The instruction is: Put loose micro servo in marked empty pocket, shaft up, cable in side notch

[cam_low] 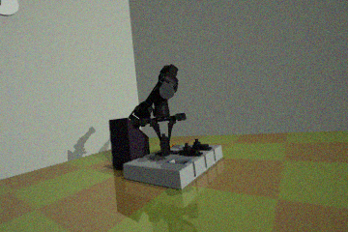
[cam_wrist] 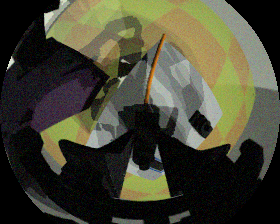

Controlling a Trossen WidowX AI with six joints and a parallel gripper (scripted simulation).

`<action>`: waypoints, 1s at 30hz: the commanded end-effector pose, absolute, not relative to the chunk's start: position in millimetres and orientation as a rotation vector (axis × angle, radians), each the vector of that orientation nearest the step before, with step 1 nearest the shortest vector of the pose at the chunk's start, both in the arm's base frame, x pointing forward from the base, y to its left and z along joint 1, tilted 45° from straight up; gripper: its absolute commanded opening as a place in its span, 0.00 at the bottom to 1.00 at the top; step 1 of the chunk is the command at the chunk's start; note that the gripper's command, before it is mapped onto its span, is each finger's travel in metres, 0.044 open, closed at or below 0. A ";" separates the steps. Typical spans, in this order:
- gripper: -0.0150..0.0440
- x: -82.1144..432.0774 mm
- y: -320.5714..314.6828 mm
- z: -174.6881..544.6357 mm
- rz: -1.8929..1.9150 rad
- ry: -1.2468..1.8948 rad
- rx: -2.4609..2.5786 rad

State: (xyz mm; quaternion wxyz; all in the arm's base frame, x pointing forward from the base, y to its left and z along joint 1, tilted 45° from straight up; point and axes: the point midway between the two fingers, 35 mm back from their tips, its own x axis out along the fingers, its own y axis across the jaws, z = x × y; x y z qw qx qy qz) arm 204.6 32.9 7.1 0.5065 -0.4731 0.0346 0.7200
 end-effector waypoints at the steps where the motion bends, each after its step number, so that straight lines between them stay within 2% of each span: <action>1: 0.42 204.6 33.6 7.0 1.735 0.083 -1.136; 3: 0.40 204.6 33.6 7.0 1.735 0.083 -1.136; 6: 0.26 205.1 29.6 10.7 1.735 0.084 -1.137; 7: 0.25 205.2 27.0 13.2 1.735 0.085 -1.137; 30: 0.25 207.6 15.9 31.7 1.735 0.084 -1.137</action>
